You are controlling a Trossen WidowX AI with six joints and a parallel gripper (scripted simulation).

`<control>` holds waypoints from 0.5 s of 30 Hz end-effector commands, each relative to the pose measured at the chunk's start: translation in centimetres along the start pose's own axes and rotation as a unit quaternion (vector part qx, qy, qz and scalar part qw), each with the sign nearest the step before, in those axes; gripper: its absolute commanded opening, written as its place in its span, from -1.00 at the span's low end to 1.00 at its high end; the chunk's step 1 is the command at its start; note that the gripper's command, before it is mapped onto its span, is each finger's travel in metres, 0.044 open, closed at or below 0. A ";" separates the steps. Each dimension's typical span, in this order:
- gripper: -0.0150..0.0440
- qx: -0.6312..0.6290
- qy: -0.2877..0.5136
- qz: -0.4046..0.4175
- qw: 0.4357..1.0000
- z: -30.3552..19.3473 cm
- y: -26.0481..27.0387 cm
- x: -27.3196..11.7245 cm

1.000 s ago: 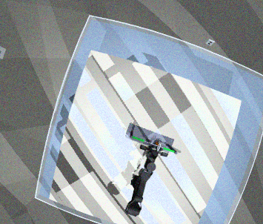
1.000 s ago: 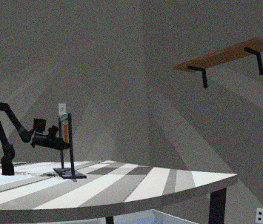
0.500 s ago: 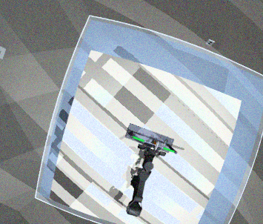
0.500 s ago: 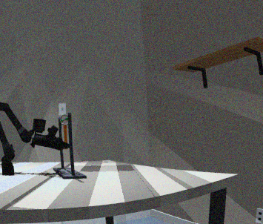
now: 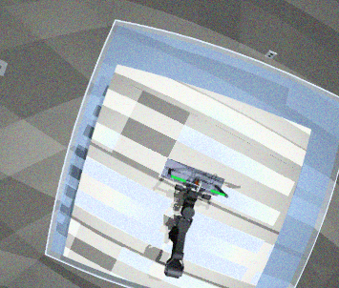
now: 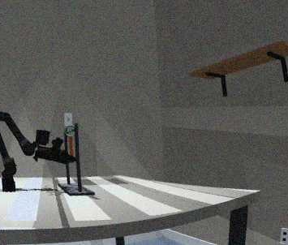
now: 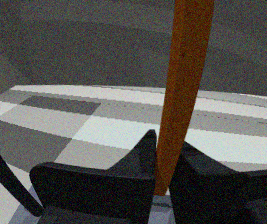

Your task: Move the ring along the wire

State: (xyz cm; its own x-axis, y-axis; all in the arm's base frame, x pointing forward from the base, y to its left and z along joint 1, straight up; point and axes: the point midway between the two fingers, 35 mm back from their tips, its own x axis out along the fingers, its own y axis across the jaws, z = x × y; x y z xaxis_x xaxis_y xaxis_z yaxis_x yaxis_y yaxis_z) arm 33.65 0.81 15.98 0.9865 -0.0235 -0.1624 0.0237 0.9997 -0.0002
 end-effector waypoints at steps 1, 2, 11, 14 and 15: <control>-1.00 0.002 0.002 -0.002 1.000 -0.1 0.3 0.0; -1.00 0.002 0.002 -0.002 1.000 -0.1 0.4 0.0; -1.00 0.002 0.003 -0.001 1.000 -0.1 1.3 0.1; -1.00 0.002 0.003 0.000 1.000 -0.1 1.6 0.1; -1.00 0.003 0.003 0.000 1.000 -0.1 1.7 0.1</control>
State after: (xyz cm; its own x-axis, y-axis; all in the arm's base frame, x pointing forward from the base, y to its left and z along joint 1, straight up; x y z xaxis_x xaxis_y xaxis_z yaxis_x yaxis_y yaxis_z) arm 33.73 2.31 16.03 0.9865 -0.0189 -0.1627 0.0196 0.9998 0.0022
